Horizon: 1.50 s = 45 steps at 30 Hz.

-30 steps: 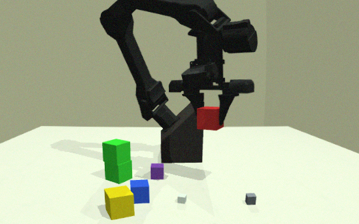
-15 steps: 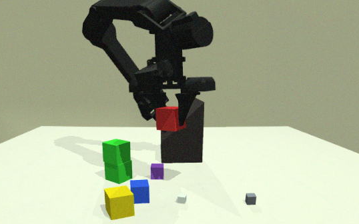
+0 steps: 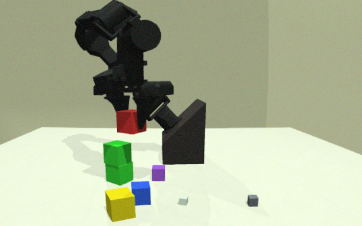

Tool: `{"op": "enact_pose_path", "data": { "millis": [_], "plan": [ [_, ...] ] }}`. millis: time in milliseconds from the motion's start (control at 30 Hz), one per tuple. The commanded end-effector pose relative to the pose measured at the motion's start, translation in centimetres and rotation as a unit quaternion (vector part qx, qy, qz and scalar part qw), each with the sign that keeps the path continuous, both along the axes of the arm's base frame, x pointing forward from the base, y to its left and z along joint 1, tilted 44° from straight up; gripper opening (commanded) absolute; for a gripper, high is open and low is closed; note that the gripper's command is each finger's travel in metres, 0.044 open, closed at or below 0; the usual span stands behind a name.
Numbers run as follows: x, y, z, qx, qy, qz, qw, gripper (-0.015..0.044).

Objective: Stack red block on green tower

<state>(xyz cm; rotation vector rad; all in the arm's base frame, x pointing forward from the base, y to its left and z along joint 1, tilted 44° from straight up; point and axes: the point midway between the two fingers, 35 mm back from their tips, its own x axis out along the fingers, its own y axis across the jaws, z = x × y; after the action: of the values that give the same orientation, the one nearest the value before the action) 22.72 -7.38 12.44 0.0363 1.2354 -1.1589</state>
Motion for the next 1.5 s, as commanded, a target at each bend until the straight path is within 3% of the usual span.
{"op": "enact_pose_path", "data": {
  "millis": [0,1467],
  "plan": [
    [-1.5,-1.9,1.6,-0.01,0.006,0.0,1.0,0.0],
    [-2.6,-4.3,0.2,-0.013,0.007,-0.001,1.0,0.0]
  ]
}}
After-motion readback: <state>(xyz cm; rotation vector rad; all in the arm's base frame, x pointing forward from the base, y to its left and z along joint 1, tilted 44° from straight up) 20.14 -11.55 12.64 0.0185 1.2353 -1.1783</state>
